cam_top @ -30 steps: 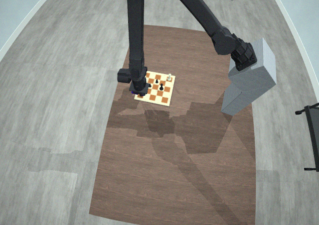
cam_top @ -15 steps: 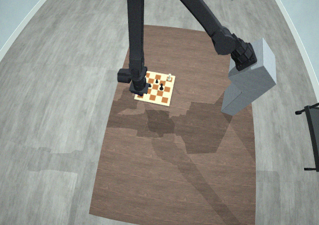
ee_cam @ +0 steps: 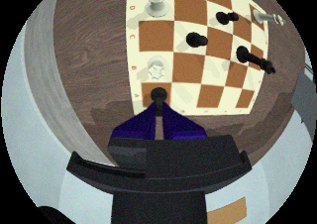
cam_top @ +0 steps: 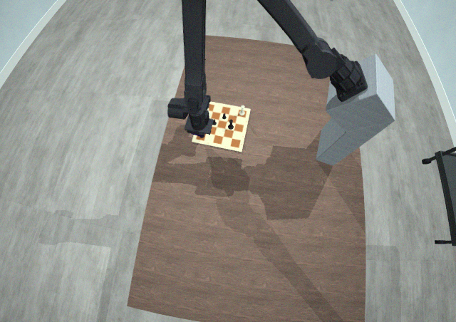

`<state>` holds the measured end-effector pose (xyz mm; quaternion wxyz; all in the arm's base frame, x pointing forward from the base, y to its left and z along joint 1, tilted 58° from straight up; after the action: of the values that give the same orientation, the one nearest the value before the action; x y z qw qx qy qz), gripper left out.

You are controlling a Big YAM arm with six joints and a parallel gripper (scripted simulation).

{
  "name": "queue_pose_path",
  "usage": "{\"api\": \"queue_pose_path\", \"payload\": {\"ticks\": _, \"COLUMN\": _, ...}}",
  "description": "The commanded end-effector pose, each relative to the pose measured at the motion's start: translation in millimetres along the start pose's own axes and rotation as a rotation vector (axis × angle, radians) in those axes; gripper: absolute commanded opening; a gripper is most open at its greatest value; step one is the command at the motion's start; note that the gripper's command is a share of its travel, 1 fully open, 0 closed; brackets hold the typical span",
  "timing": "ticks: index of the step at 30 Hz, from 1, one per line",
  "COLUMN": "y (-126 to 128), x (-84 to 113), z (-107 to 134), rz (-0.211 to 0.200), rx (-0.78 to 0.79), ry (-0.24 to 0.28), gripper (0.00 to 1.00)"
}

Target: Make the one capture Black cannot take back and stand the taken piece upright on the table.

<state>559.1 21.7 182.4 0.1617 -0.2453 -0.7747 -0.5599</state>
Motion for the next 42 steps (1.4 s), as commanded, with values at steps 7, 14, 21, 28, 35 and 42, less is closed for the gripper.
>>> {"api": "queue_pose_path", "payload": {"ticks": 7, "y": -5, "x": -8.6, "z": -2, "rz": 0.009, "rx": 0.005, "ry": -0.005, "gripper": 0.00}}
{"api": "queue_pose_path", "payload": {"ticks": 14, "y": -6, "x": -7.8, "z": -1, "rz": 0.014, "rx": 0.006, "ry": -0.004, "gripper": 0.00}}
{"api": "queue_pose_path", "payload": {"ticks": 21, "y": 3, "x": 28.1, "z": 5, "rz": -0.006, "rx": -0.003, "ry": 0.007, "gripper": 0.00}}
{"api": "queue_pose_path", "payload": {"ticks": 28, "y": 2, "x": 71.9, "z": 4, "rz": -0.006, "rx": -0.003, "ry": 0.007, "gripper": 0.00}}
{"api": "queue_pose_path", "payload": {"ticks": 35, "y": 2, "x": 104.5, "z": 3, "rz": -0.006, "rx": -0.004, "ry": 0.007, "gripper": 0.00}}
{"api": "queue_pose_path", "payload": {"ticks": 42, "y": -6, "x": 92.2, "z": -1, "rz": 0.024, "rx": -0.002, "ry": -0.003, "gripper": 0.00}}
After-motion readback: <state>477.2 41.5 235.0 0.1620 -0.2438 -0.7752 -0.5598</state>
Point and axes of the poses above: the point where the finger pads meet when closed, its own x axis back along the fingers, its own y axis across the jaws, z = x × y, the point moved 1 cm from there along x, back along the fingers, and after that the axes turned 14 degrees about x, right-handed, at the moved point
